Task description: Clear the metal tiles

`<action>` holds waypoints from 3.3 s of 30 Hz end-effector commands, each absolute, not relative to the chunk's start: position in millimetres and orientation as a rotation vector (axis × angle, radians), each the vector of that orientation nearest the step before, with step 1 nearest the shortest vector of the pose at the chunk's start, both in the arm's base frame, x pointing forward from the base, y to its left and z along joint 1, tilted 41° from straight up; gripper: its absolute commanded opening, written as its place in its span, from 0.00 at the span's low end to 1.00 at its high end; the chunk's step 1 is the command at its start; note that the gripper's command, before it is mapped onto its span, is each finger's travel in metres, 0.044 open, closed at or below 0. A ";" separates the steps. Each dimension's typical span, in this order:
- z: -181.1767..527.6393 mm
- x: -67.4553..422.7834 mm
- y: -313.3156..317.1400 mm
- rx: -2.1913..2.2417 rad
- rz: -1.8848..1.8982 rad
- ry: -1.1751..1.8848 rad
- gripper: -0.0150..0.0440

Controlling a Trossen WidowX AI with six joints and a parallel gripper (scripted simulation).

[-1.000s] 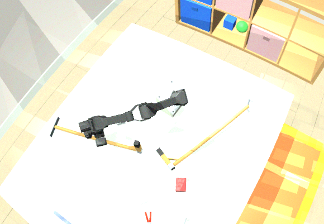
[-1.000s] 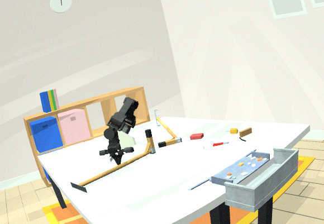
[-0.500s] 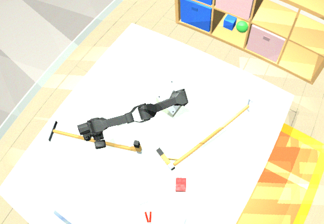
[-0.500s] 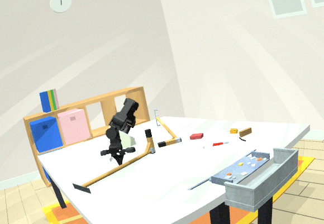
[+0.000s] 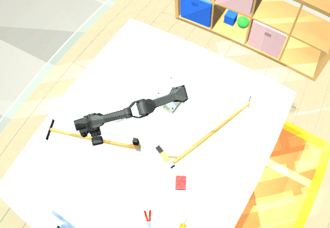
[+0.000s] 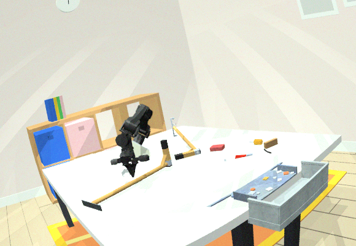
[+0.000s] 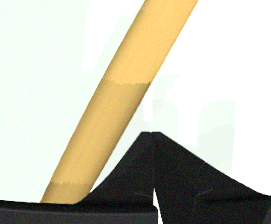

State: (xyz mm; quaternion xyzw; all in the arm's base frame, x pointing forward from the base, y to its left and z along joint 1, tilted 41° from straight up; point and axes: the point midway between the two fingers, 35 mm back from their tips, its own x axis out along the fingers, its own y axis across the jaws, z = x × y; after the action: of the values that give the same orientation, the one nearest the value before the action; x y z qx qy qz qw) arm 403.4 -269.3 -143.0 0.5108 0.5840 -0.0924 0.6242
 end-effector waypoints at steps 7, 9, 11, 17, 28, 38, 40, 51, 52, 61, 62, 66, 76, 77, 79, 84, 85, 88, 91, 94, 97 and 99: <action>-115.6 397.2 -293.8 1.159 -0.218 1.329 0.25; -115.6 397.2 -293.8 1.159 -0.218 1.329 0.25; -113.8 396.0 -295.7 1.157 -0.218 1.324 0.25; -98.2 385.0 -312.0 1.131 -0.221 1.274 0.25; -69.5 360.6 -339.0 1.078 -0.232 1.186 0.25; -51.0 341.7 -354.2 1.038 -0.244 1.129 0.25; -52.8 342.4 -353.2 1.038 -0.244 1.129 0.25; -75.6 351.4 -340.4 1.038 -0.243 1.128 0.25; -77.8 352.1 -339.1 1.038 -0.243 1.128 0.25; -97.1 358.6 -326.4 1.039 -0.243 1.127 0.25; -99.2 359.2 -324.9 1.039 -0.243 1.127 0.25; -107.5 361.6 -318.8 1.039 -0.242 1.126 0.25; -127.8 366.5 -302.6 1.041 -0.241 1.125 0.25; -129.8 366.9 -300.9 1.041 -0.240 1.125 0.25; -133.7 367.6 -297.5 1.042 -0.240 1.124 0.25; -143.2 369.2 -288.9 1.043 -0.239 1.124 0.25; -145.1 369.5 -287.1 1.043 -0.239 1.124 0.25; -150.7 370.2 -281.7 1.044 -0.238 1.123 0.25; -156.2 370.7 -276.3 1.044 -0.237 1.123 0.25; -161.5 371.1 -270.8 1.045 -0.236 1.123 0.25; -166.8 371.3 -265.2 1.046 -0.236 1.122 0.25; -170.2 371.4 -261.4 1.047 -0.235 1.122 0.25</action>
State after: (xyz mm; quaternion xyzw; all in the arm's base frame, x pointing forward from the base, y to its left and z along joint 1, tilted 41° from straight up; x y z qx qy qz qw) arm 373.1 -269.0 -164.1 0.4667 0.5065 -0.1069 0.7171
